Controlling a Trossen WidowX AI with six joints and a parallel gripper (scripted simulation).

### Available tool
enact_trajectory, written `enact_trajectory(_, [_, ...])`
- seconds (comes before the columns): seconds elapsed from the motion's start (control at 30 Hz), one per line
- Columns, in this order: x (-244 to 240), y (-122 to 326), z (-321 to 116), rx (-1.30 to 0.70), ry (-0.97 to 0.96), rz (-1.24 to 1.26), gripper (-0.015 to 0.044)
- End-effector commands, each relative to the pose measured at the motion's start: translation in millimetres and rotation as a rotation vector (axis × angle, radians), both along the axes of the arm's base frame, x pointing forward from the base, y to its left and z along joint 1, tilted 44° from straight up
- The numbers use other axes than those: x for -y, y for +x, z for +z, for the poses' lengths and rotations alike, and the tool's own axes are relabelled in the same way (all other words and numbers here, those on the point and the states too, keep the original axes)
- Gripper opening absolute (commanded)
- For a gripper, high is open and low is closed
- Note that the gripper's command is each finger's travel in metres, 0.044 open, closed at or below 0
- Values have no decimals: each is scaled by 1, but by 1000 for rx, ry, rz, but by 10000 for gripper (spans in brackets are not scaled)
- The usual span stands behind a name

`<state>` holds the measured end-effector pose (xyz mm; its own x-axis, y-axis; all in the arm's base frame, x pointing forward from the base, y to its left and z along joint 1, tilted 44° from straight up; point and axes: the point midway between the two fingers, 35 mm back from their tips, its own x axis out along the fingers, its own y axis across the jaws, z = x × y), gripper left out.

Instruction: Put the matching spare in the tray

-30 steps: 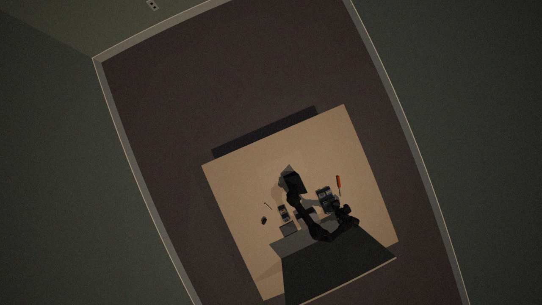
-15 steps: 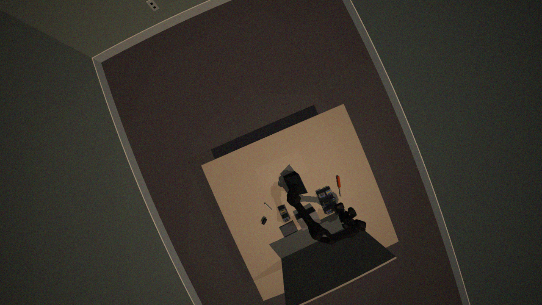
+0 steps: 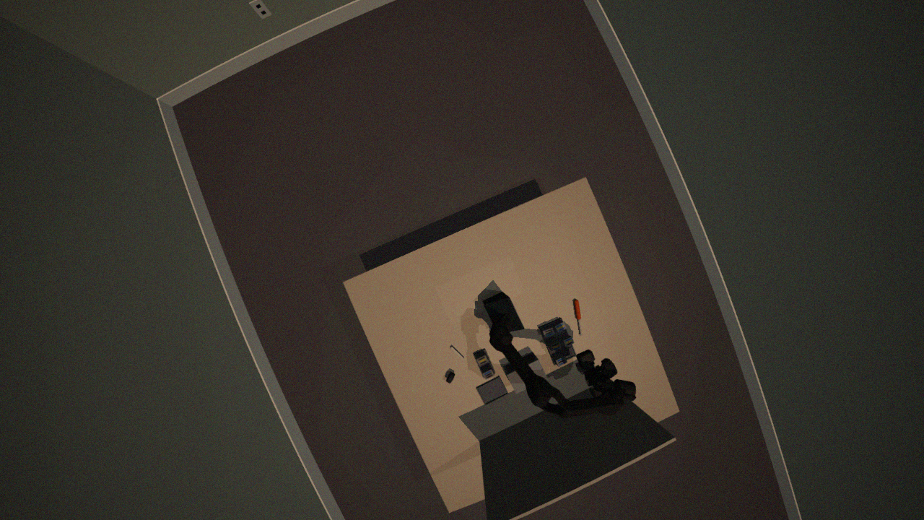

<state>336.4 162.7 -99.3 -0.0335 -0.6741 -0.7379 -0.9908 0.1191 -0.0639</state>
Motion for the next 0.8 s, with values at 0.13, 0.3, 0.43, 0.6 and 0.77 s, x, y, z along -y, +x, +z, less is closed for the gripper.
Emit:
enact_trajectory(0.13, [13, 12, 24, -2, 14, -11, 0])
enact_trajectory(0.3, [36, 26, 51, -4, 30, -7, 0])
enact_trajectory(0.43, [57, 36, 73, -4, 40, -4, 0])
enact_trajectory(0.6, [84, 44, 100, -3, 48, 0, 0])
enact_trajectory(0.77, [113, 48, 126, 0, 53, 3, 0])
